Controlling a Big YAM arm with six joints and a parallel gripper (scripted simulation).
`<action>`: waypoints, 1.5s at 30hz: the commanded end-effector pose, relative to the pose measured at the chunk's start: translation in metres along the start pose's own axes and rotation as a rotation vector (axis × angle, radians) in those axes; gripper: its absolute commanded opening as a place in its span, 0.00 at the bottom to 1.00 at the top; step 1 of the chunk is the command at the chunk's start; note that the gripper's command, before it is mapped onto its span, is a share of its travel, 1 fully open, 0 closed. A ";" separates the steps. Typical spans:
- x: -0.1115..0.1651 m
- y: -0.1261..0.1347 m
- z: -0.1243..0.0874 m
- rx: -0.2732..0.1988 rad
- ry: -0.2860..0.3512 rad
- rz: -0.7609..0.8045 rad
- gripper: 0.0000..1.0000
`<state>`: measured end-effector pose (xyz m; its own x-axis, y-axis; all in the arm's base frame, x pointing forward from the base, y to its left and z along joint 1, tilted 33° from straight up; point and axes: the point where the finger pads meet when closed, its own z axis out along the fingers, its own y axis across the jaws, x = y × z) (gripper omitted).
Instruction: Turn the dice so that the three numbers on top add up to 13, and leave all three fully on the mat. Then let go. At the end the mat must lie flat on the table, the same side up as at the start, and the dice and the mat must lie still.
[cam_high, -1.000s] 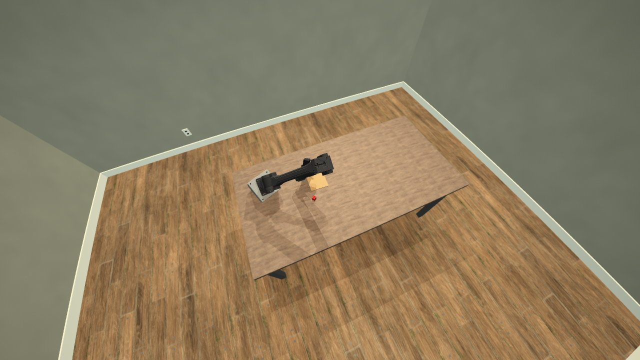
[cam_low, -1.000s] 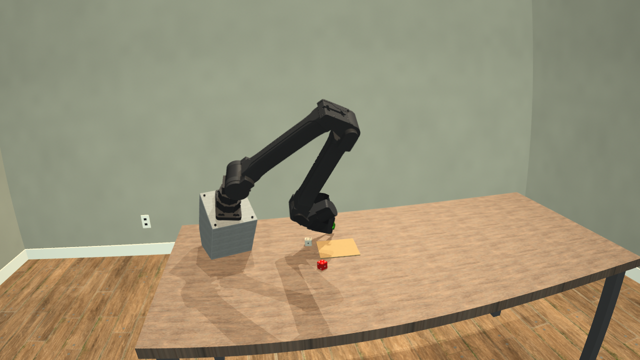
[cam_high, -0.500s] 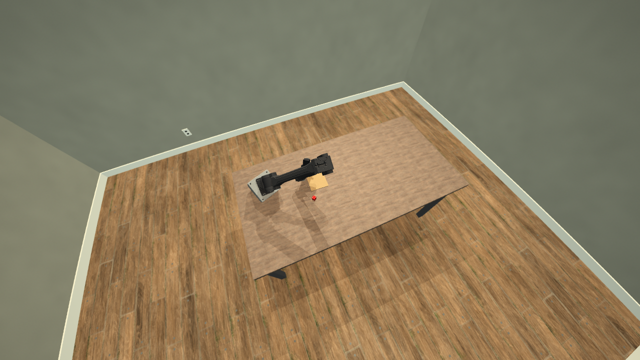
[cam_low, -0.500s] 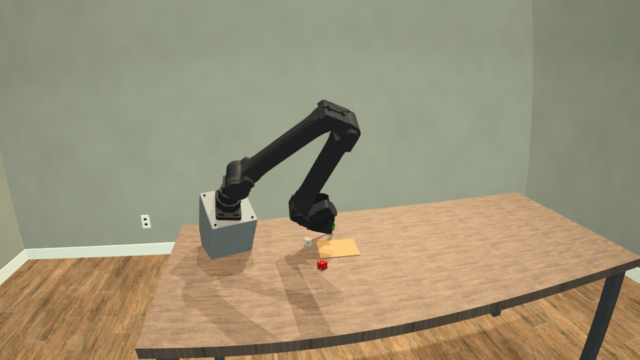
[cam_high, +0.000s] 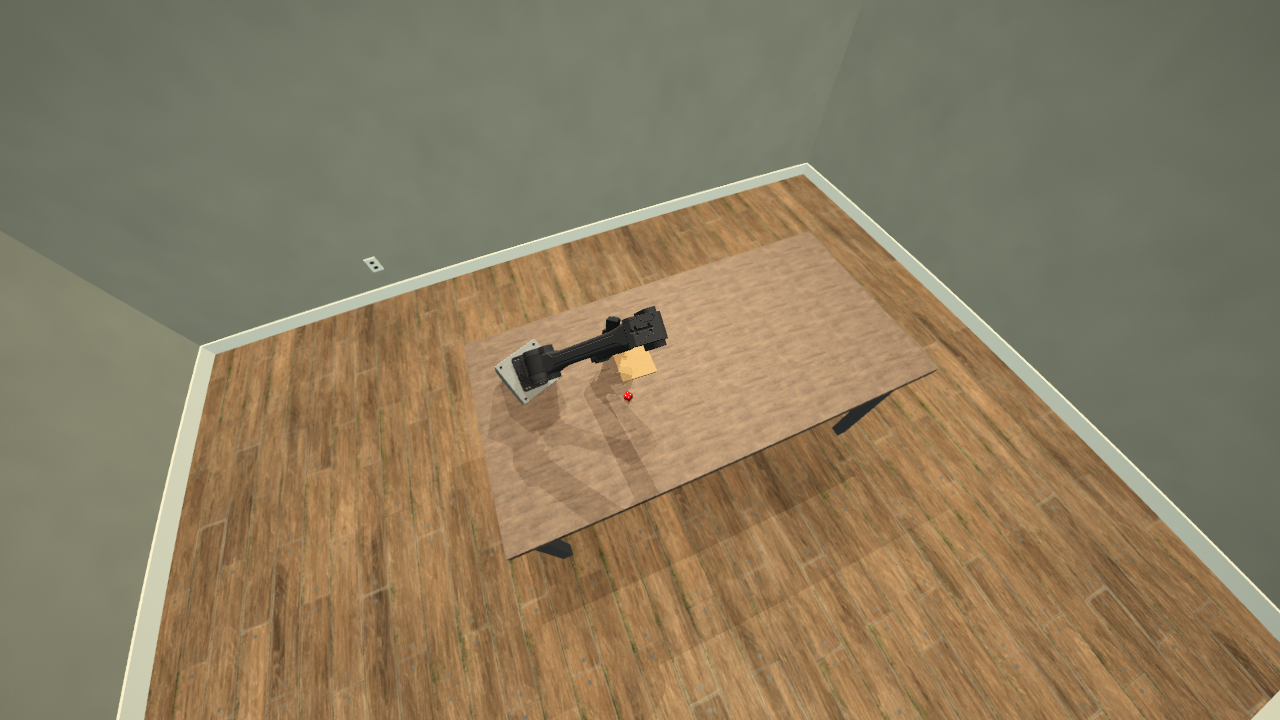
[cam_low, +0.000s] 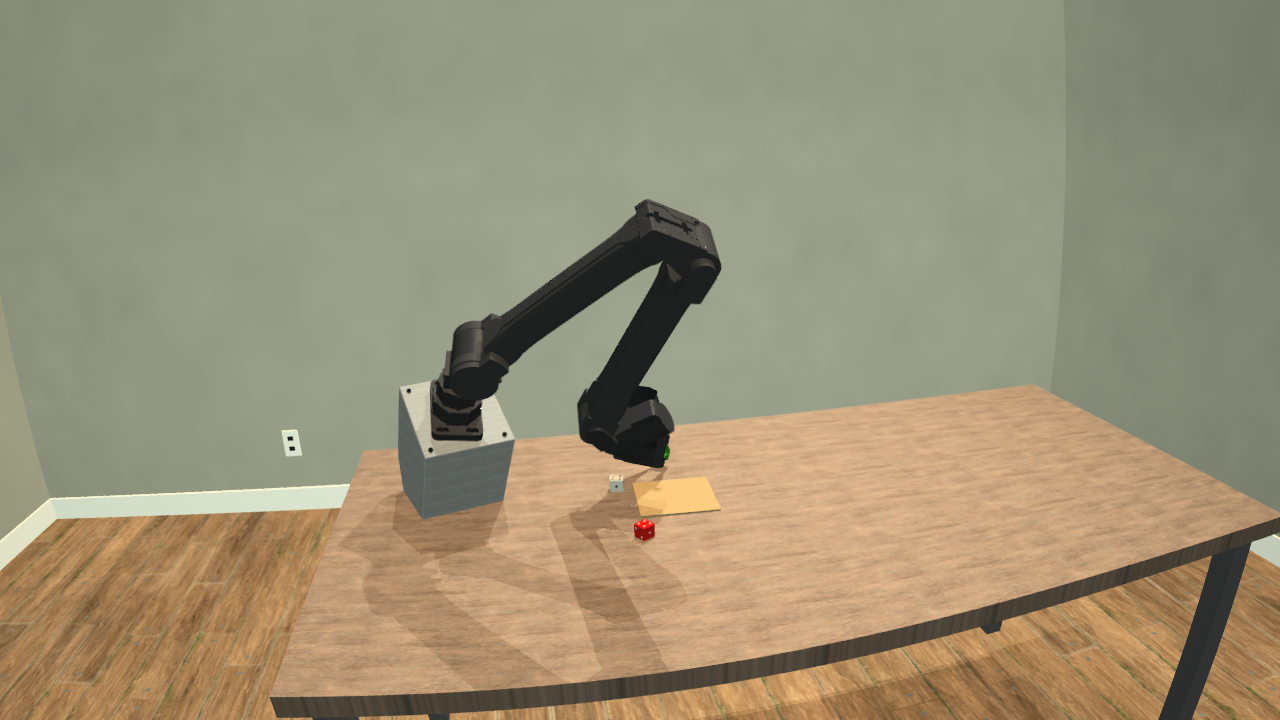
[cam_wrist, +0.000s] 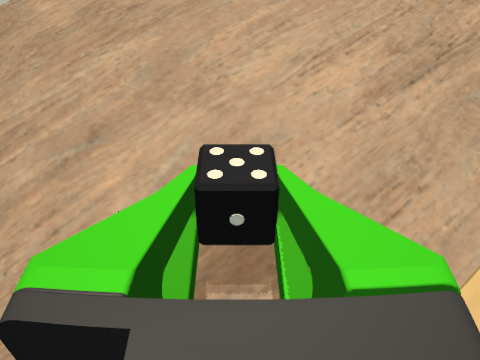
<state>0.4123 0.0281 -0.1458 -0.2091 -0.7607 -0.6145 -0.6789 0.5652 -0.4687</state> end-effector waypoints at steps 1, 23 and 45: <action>0.001 0.002 0.002 0.001 -0.008 -0.016 0.20; 0.007 -0.003 0.004 0.012 -0.006 -0.011 0.20; 0.015 -0.001 0.008 0.009 -0.005 -0.012 0.20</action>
<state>0.4148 0.0217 -0.1557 -0.2069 -0.7609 -0.6150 -0.6783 0.5645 -0.4703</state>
